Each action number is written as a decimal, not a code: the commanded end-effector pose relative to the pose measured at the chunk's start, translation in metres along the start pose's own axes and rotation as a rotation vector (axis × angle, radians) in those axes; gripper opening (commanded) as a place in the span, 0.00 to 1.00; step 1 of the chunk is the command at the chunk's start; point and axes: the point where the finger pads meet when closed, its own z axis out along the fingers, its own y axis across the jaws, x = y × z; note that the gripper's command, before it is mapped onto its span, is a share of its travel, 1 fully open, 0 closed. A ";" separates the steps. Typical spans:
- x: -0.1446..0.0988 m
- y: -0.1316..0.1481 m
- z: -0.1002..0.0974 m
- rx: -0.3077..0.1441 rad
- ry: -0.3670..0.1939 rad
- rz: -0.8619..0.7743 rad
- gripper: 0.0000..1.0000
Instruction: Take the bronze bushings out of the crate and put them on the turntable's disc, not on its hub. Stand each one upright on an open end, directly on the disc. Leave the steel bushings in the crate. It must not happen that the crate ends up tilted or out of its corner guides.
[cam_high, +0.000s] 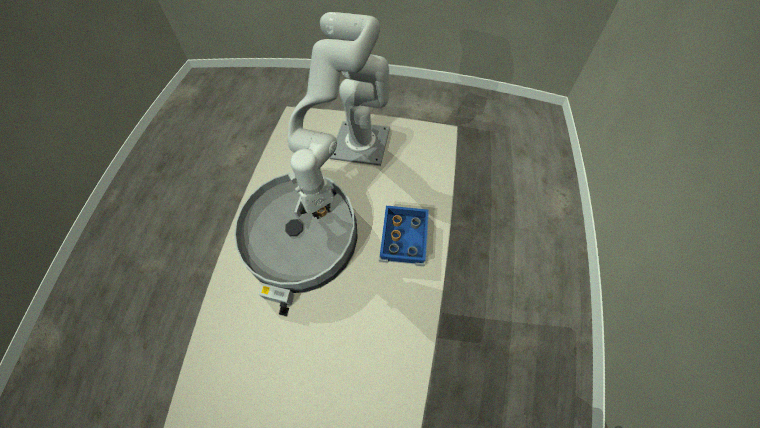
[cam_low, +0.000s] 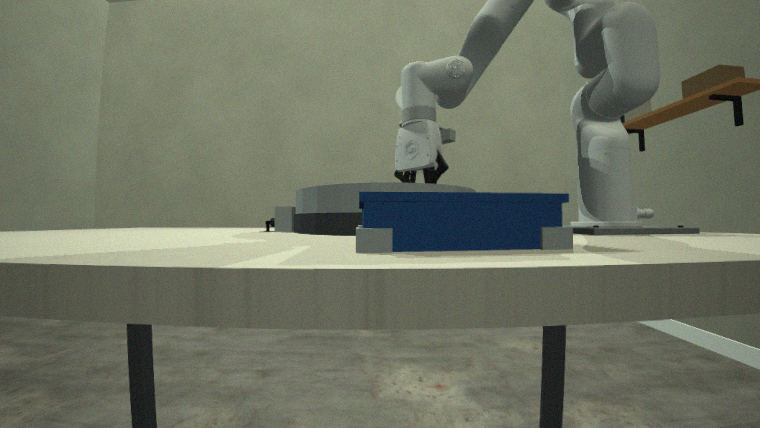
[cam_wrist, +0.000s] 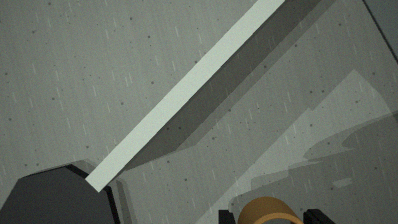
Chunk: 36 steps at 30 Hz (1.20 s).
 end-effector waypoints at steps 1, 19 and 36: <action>-0.001 -0.001 -0.001 0.003 -0.002 0.000 0.42; -0.001 -0.001 -0.005 0.003 -0.002 0.000 0.42; -0.001 0.000 -0.059 0.003 -0.002 0.000 0.42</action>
